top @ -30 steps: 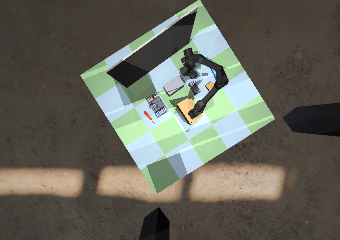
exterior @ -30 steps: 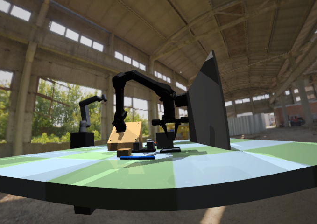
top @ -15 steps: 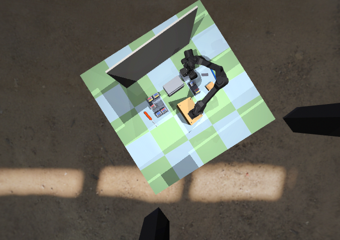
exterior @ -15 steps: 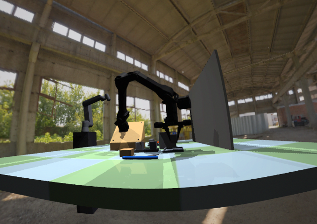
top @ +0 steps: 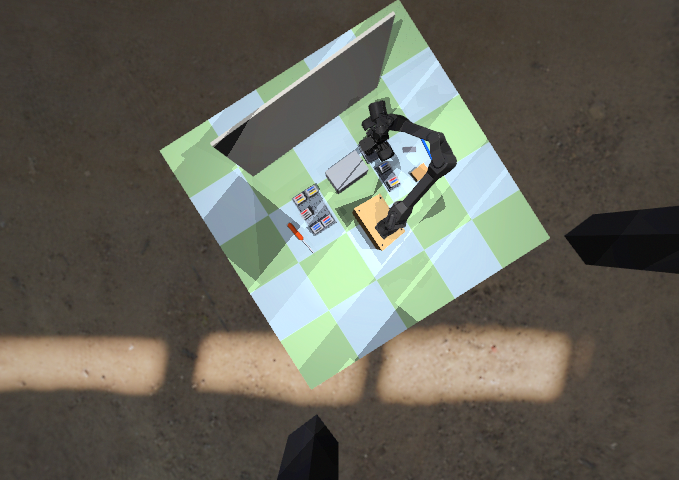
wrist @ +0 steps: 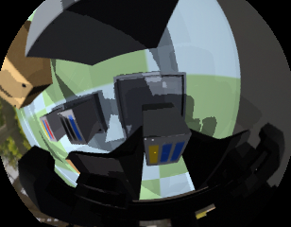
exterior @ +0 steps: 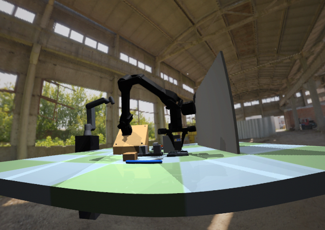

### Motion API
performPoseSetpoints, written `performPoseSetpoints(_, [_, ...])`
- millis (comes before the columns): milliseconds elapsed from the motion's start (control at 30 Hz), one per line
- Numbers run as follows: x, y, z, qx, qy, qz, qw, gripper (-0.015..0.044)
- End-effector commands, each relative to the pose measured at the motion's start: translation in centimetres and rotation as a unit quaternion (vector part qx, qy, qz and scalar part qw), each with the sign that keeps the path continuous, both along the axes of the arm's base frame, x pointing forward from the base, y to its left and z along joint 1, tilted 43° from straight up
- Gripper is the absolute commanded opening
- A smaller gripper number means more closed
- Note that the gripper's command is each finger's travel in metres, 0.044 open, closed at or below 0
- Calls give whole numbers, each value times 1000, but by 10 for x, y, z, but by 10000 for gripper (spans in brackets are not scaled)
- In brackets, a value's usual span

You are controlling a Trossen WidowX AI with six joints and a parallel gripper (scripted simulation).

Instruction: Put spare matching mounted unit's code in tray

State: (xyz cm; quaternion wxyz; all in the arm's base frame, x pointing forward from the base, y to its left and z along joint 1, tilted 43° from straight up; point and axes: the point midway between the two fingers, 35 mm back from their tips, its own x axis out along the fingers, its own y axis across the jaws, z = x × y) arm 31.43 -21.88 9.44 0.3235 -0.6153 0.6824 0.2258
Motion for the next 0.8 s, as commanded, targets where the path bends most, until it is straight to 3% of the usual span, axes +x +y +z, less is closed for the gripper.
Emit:
performPoseSetpoints(0, [-2, -3, -5, 2, 4, 1, 1000, 0])
performPoseSetpoints(300, [-4, -8, -10, 1, 4, 1, 1000, 0])
performPoseSetpoints(767, [-3, -7, -6, -1, 1, 0, 1000, 368])
